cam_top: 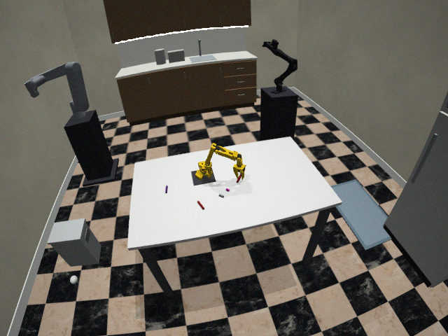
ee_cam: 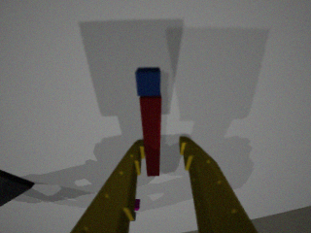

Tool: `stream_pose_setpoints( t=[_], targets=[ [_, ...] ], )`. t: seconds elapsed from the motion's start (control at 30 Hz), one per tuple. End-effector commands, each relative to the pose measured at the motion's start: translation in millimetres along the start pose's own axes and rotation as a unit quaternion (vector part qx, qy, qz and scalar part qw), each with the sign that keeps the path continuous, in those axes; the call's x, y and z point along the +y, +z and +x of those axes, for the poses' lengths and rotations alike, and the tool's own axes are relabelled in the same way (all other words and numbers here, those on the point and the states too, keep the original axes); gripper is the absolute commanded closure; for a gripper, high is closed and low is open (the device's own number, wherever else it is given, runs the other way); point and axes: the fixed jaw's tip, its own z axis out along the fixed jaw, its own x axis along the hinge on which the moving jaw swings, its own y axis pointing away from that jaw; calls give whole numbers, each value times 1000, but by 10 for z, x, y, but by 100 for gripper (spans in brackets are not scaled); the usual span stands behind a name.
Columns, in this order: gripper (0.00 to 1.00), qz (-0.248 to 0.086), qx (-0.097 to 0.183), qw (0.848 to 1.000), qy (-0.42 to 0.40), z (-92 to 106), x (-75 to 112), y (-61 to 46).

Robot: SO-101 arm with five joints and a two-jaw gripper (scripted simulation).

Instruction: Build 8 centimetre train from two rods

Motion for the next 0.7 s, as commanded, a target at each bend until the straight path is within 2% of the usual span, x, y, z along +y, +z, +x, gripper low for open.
stream_pose_setpoints(
  t=[0.0,0.67],
  targets=[
    [84,-4,0,1000,1,-19,10,6],
    [83,-4,0,1000,1,-19,64,-16]
  ],
)
